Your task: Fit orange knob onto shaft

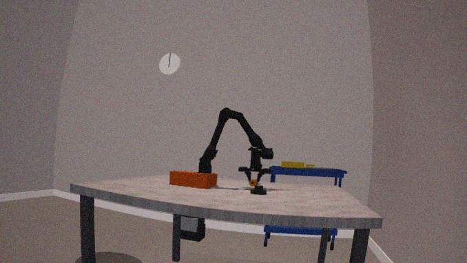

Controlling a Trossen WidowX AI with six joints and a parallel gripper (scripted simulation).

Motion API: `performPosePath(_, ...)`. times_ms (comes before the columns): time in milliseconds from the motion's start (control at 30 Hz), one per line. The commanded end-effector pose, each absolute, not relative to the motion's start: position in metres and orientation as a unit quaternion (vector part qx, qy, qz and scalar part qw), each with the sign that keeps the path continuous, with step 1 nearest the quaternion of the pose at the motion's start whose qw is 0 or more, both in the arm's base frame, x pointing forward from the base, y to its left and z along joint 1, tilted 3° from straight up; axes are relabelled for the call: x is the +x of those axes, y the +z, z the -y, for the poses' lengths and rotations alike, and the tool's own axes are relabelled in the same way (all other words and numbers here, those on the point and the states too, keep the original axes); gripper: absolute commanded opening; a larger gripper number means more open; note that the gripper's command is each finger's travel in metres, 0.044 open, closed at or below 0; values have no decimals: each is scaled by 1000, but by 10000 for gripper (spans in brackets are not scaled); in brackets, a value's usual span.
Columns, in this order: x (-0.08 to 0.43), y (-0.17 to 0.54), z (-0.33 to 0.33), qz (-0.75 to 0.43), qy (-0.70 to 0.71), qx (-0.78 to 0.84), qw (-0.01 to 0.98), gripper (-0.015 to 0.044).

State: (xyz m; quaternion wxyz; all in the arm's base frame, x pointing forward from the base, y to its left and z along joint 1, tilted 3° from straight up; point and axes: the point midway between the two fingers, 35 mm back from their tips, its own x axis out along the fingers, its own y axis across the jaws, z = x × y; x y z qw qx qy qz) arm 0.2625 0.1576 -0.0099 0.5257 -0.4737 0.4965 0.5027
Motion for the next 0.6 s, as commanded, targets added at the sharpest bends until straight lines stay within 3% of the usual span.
performPosePath(0, 262, -12, -158, -492, 508, -477, 522, 179)
performPosePath(300, 262, -24, -159, -492, 508, -477, 522, 179)
performPosePath(400, 262, -22, -158, -496, 506, -476, 521, 258)
performPosePath(567, 262, -22, -158, -496, 506, -476, 521, 260)
